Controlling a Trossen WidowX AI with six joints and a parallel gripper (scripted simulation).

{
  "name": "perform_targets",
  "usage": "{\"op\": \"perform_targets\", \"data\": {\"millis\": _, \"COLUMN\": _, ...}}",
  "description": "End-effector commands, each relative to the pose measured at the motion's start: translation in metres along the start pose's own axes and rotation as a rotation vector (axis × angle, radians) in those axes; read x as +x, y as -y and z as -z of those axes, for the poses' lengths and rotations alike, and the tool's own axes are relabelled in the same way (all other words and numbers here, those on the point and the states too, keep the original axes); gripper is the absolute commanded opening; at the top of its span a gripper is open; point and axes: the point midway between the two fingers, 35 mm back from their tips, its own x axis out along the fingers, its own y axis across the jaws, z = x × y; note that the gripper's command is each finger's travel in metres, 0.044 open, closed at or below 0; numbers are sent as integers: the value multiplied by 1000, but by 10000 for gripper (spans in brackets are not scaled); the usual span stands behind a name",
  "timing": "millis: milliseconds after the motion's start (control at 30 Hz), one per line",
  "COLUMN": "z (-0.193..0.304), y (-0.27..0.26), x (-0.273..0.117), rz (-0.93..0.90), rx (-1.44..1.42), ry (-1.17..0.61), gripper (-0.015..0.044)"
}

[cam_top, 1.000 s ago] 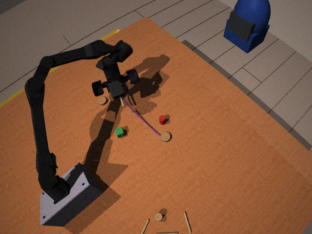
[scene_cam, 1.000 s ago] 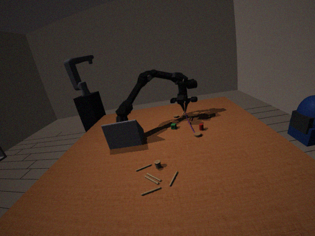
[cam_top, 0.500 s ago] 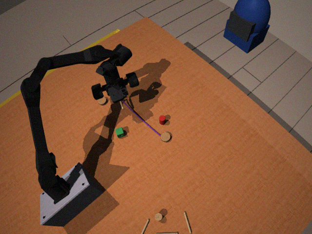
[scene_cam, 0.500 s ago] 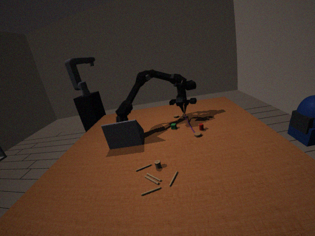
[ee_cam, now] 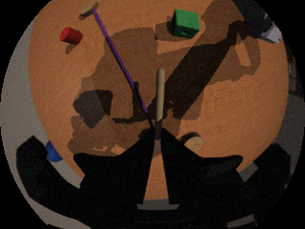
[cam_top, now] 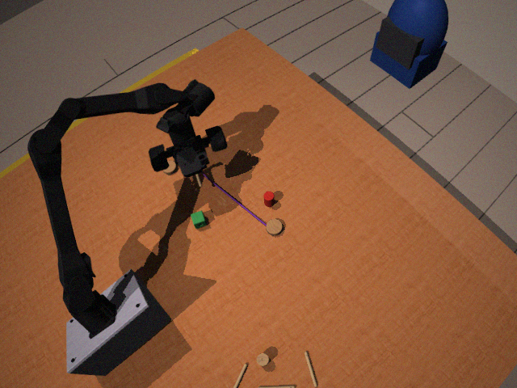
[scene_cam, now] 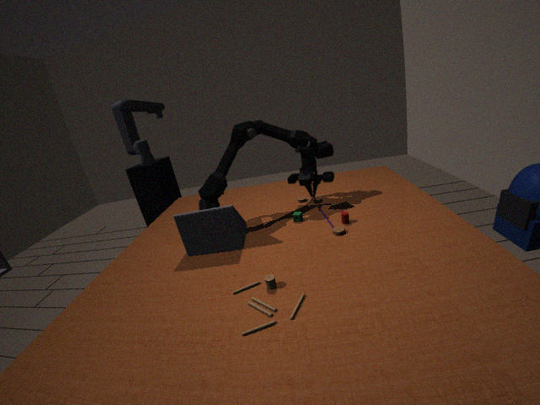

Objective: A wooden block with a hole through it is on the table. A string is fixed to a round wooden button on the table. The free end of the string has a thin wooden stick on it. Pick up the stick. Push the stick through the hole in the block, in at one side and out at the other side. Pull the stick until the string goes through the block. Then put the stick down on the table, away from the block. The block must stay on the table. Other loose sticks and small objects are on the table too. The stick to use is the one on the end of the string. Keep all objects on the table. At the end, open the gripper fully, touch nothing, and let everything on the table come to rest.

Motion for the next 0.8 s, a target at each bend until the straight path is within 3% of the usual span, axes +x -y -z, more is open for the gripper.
{"op": "perform_targets", "data": {"millis": 0, "z": 1, "y": 5, "x": 1, "rz": -2, "rx": -2, "ry": -5, "gripper": 0}}
{"op": "perform_targets", "data": {"millis": 767, "z": -11, "y": 24, "x": 20, "rz": 0, "rx": -1, "ry": -5, "gripper": 0}}
